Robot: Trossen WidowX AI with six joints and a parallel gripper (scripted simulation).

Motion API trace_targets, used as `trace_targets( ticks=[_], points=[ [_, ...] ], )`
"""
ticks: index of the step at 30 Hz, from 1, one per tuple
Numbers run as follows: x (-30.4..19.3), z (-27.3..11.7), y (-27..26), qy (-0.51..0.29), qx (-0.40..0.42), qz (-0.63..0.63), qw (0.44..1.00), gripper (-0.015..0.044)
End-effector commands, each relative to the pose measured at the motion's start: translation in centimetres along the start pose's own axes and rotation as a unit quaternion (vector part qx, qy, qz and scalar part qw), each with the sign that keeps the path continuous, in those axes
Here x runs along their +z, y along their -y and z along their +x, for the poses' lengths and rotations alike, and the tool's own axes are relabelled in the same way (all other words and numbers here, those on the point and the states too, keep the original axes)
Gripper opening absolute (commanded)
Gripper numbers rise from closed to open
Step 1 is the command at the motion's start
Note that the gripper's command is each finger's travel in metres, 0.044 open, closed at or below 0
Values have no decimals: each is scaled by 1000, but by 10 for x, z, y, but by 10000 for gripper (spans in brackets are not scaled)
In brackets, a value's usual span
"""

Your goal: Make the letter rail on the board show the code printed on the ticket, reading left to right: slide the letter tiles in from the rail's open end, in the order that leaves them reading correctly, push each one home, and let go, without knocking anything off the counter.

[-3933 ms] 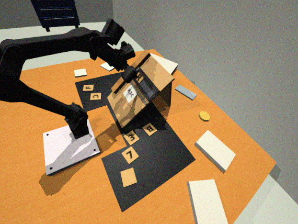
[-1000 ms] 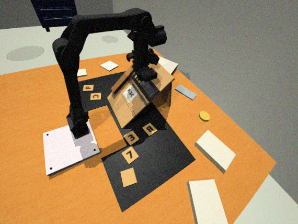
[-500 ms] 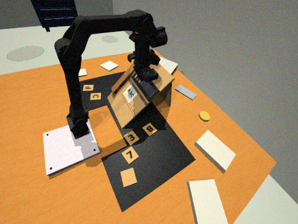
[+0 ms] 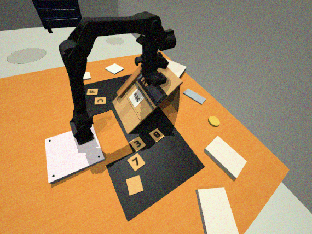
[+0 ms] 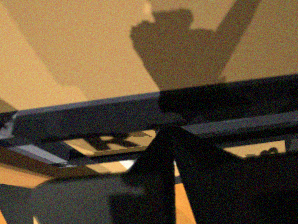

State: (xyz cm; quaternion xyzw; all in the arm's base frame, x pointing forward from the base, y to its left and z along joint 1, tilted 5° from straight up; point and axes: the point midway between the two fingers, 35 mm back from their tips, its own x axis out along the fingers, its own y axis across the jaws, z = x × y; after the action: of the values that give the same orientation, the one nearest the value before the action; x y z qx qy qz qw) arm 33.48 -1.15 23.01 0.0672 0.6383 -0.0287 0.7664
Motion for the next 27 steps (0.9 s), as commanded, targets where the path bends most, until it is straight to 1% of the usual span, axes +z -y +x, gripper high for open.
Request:
trace_targets(
  ticks=[1,27],
  points=[
    [0,0,-1,1,3,-1,1000,0],
    [-1,-1,-10,1,3,-1,1000,0]
  ],
)
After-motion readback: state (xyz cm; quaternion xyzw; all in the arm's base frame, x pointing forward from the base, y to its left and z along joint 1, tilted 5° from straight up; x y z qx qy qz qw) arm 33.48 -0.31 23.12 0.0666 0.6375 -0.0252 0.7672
